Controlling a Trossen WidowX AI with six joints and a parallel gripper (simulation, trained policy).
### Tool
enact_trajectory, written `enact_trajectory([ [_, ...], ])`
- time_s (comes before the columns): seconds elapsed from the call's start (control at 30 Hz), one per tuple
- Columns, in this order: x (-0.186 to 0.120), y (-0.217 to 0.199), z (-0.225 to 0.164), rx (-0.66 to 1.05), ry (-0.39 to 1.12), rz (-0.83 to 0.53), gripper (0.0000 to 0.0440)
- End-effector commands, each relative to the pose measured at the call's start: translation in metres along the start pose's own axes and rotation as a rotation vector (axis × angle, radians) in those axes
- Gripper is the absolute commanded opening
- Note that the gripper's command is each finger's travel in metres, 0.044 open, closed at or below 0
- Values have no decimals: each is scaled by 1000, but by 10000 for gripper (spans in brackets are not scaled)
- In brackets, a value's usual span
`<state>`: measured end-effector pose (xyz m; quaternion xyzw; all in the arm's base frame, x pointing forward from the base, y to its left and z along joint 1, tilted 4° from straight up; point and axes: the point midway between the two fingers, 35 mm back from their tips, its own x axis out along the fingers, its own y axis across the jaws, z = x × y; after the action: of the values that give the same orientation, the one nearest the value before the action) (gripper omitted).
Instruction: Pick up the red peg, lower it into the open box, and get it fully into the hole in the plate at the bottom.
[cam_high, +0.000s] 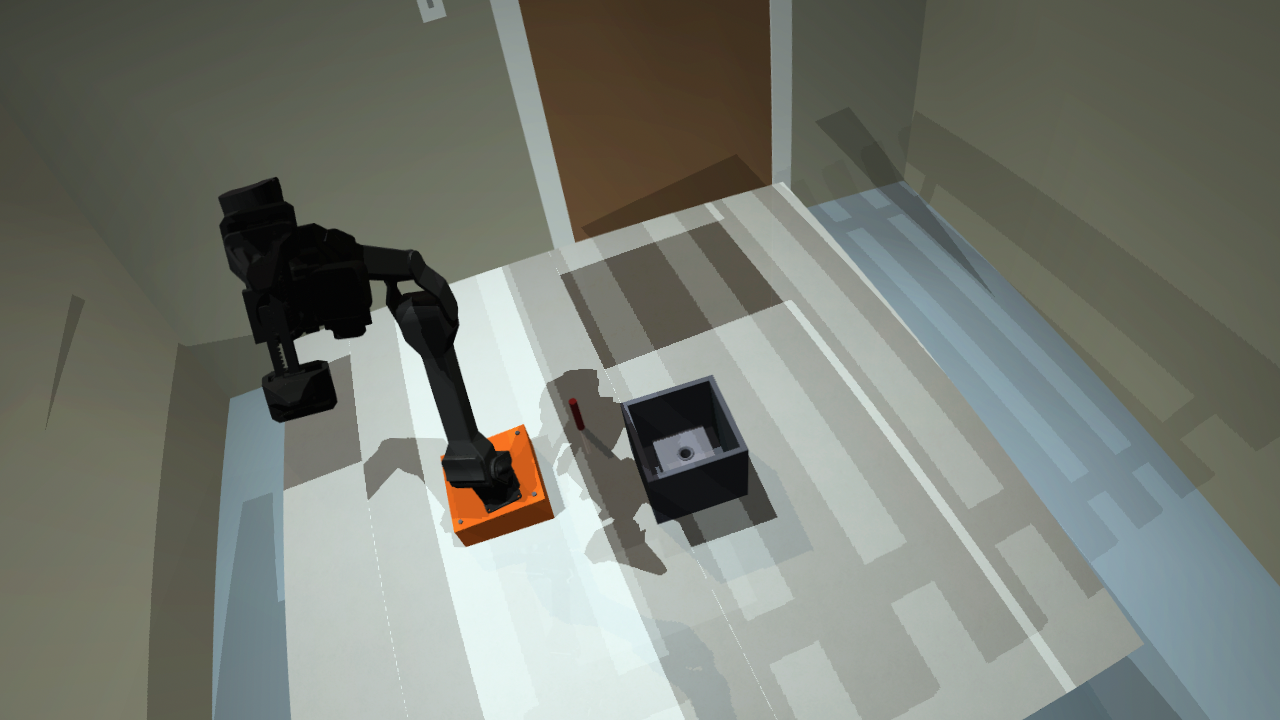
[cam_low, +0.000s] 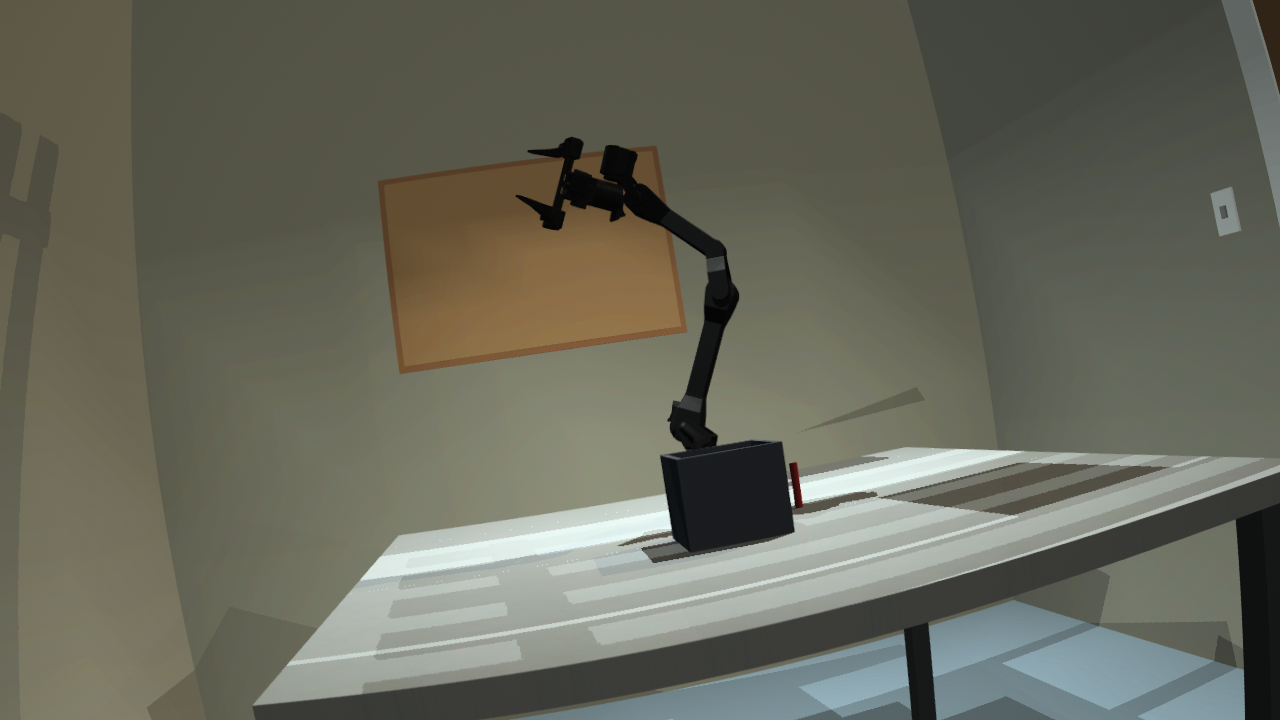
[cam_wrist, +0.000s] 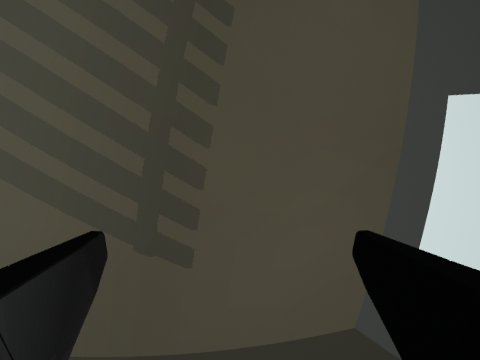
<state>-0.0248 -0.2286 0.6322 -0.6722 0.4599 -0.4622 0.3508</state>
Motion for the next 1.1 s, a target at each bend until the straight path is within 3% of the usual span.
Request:
enact_trajectory([
  [0.0, 9, 7, 8, 143, -23, 11, 440],
  [0.57, 33, 23, 62, 710, -145, 89, 440],
  [1.07, 36, 30, 127, 1189, -257, 240, 440],
])
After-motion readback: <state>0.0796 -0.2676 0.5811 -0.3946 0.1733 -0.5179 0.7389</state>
